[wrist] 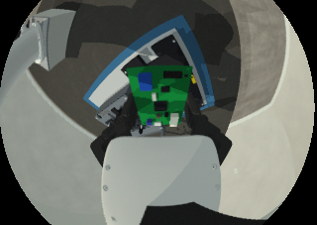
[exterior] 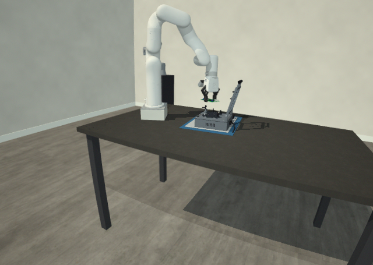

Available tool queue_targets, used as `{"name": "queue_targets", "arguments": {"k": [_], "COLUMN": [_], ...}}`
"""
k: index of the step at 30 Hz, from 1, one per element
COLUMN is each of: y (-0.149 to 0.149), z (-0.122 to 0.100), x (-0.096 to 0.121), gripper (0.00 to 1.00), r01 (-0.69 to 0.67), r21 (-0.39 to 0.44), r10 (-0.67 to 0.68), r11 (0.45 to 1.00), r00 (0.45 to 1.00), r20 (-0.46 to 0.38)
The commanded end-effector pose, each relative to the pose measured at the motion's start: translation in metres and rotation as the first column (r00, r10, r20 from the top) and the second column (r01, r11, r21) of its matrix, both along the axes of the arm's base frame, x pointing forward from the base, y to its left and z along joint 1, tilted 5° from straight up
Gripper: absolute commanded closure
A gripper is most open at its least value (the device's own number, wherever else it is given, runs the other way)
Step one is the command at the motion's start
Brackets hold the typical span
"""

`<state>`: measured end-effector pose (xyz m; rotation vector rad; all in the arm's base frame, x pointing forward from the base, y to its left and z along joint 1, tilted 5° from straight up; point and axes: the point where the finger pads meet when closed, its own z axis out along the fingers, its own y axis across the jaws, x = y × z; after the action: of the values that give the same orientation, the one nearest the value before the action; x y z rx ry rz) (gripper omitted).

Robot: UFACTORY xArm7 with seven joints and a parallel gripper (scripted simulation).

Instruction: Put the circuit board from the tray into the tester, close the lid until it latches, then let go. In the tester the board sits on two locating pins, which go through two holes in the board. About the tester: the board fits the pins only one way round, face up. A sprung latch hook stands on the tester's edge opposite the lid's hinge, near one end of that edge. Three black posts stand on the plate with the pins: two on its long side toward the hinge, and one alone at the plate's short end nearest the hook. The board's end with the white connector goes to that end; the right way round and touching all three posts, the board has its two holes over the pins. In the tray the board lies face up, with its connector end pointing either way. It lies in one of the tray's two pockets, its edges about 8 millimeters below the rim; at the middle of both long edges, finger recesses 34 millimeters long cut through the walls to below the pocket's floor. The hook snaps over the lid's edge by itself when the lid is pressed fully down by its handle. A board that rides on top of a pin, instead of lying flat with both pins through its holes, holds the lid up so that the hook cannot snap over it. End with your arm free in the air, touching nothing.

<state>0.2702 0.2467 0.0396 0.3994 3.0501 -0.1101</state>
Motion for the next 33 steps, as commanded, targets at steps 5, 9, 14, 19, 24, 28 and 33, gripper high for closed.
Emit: {"name": "queue_targets", "arguments": {"k": [5,9,14,19,24,28,33], "y": [0.0011,0.0011,0.0011,0.0011,0.0011,0.0011,0.0011], "z": [0.0011,0.0011,0.0011,0.0011,0.0011,0.0011,0.0011], "x": [0.0009,0.0009,0.0009,0.0009,0.0009,0.0009,0.0009], "gripper": [0.21,0.21,0.21,0.21,0.21,0.21,0.21], "r01": [-0.201,-0.301,-0.376,-0.495,-0.606,-0.686,-0.741], "r21": [-0.003,-0.006,-0.008,-0.01,-0.011,-0.01,-0.008], "r10": [0.2,0.301,0.375,0.494,0.604,0.684,0.739], "r11": [0.98,0.953,0.927,0.869,0.796,0.727,0.672], "r00": [0.98,0.953,0.926,0.868,0.795,0.726,0.67], "r20": [-0.018,-0.027,-0.034,-0.045,-0.057,-0.067,-0.074]}}
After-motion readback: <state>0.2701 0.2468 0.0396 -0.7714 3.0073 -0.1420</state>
